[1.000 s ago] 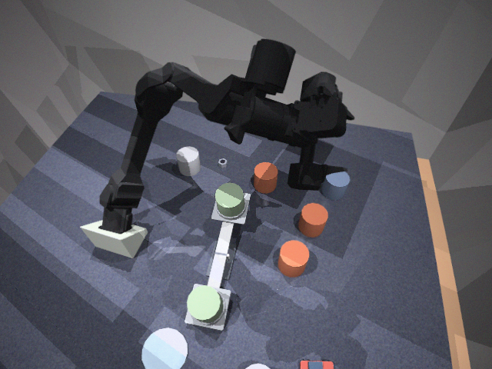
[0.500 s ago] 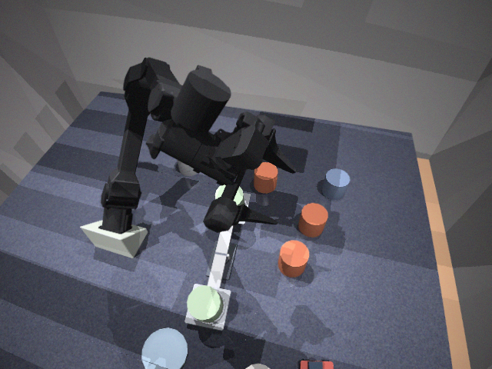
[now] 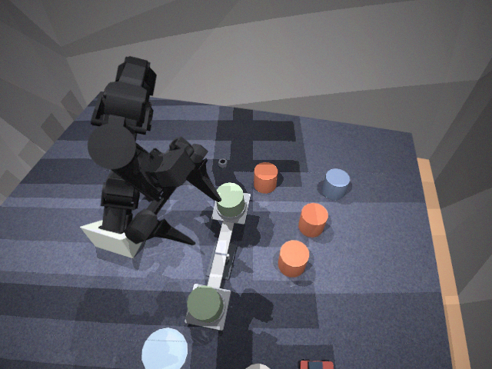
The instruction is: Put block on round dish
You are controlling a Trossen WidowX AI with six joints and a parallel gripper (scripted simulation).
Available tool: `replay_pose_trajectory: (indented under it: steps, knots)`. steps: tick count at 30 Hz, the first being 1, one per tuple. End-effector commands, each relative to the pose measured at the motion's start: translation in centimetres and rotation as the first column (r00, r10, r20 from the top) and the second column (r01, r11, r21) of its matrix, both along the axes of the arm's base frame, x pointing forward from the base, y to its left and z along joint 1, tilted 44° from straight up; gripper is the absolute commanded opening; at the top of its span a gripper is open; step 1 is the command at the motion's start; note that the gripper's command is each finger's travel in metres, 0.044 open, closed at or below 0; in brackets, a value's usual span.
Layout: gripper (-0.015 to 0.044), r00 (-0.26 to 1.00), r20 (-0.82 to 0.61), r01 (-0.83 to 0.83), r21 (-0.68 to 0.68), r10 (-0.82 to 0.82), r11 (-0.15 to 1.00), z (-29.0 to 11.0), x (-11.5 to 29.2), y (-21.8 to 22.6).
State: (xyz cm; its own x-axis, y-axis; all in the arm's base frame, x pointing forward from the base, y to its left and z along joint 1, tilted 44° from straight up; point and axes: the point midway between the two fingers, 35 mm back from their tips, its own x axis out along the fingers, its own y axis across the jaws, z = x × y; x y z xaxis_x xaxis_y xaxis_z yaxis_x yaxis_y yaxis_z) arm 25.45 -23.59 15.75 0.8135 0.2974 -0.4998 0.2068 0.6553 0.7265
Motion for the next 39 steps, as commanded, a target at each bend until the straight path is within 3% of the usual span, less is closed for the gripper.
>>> replay_pose_trajectory:
  steps: [1,9,20,39]
  knots:
    - [0.0440,0.992,-0.014,-0.129,-0.056,0.128,0.990,-1.4,-5.9,4.0]
    - [0.0440,0.966,0.064,-0.246,-0.079,0.251,0.966,-0.8,-10.2,8.6]
    - [0.0440,0.965,0.066,-0.249,-0.075,0.254,0.966,-0.7,-10.2,8.8]
    - [0.0440,0.928,-0.299,-0.096,0.389,0.224,0.916,-4.6,-6.6,6.3]
